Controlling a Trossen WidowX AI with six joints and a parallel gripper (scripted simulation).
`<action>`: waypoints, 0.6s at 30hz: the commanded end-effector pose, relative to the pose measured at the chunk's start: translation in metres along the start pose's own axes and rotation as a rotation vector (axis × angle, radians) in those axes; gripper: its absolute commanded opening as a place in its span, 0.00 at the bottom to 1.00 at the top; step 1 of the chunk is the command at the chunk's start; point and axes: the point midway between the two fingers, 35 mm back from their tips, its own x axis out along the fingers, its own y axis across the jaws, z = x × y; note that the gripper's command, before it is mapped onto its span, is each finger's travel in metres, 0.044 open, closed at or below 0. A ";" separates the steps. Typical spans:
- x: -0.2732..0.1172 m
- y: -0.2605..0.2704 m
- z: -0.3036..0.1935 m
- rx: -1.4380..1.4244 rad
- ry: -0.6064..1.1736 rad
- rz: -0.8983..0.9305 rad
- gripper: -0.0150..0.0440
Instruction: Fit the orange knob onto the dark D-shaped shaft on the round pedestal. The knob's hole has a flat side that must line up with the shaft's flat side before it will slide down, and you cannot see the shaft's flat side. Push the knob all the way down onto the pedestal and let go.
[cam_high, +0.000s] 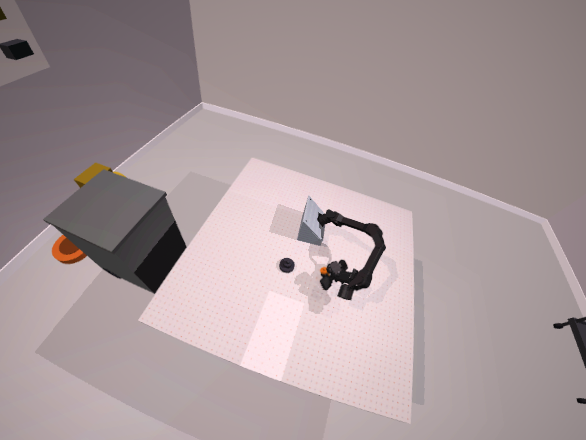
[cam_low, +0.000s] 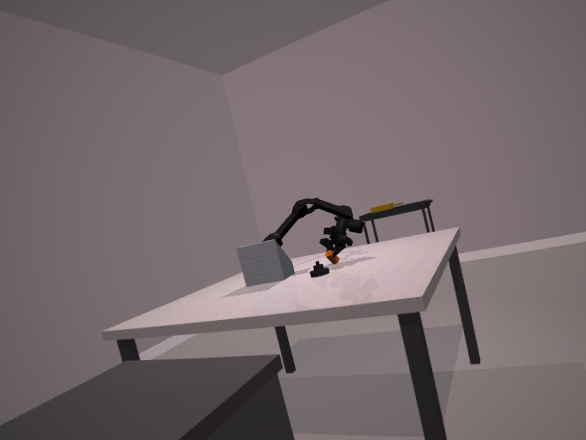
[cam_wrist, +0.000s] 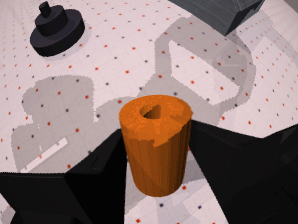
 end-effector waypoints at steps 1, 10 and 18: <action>-0.002 0.001 -0.004 0.004 -0.081 0.001 0.56; -0.007 0.001 -0.012 0.004 -0.218 -0.001 0.56; -0.009 0.000 -0.014 0.003 -0.217 0.005 0.56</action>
